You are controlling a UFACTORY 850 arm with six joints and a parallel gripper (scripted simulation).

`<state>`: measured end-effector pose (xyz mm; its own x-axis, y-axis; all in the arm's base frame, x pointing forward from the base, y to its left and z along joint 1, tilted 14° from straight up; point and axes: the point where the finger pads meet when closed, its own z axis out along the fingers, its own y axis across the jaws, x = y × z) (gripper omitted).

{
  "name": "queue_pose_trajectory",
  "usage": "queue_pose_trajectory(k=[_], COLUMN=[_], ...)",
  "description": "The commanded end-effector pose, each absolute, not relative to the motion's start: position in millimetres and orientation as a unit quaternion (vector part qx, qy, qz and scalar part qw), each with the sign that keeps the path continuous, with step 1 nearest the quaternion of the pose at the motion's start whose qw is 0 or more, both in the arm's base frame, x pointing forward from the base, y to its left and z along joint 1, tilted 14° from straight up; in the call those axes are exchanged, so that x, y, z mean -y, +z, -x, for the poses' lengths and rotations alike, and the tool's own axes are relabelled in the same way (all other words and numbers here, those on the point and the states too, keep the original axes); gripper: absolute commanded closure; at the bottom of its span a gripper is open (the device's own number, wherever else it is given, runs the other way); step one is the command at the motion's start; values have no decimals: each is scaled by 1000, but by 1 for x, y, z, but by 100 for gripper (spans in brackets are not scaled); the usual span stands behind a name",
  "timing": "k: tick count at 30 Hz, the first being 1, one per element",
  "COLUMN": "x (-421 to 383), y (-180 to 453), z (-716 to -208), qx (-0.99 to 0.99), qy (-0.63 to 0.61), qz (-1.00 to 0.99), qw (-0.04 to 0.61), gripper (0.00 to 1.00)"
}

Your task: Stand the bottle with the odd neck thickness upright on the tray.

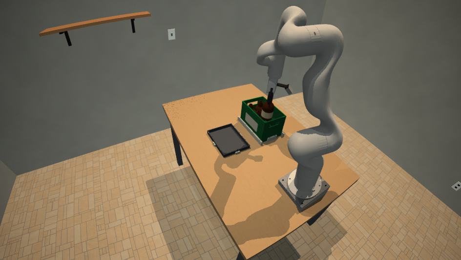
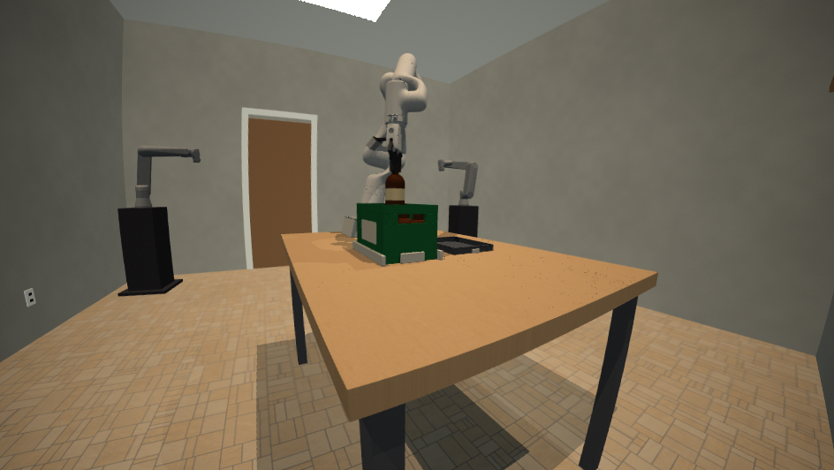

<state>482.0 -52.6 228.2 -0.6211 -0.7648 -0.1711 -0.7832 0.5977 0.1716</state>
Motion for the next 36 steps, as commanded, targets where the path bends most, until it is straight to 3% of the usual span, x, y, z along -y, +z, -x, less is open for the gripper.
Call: queue_pose_trajectory(k=[1,36], x=[53,55], y=[231,239], z=[-483,-483], qx=[-893,-893], qy=[115,115], qz=[433,433], qw=[41,41], gripper=[100,100])
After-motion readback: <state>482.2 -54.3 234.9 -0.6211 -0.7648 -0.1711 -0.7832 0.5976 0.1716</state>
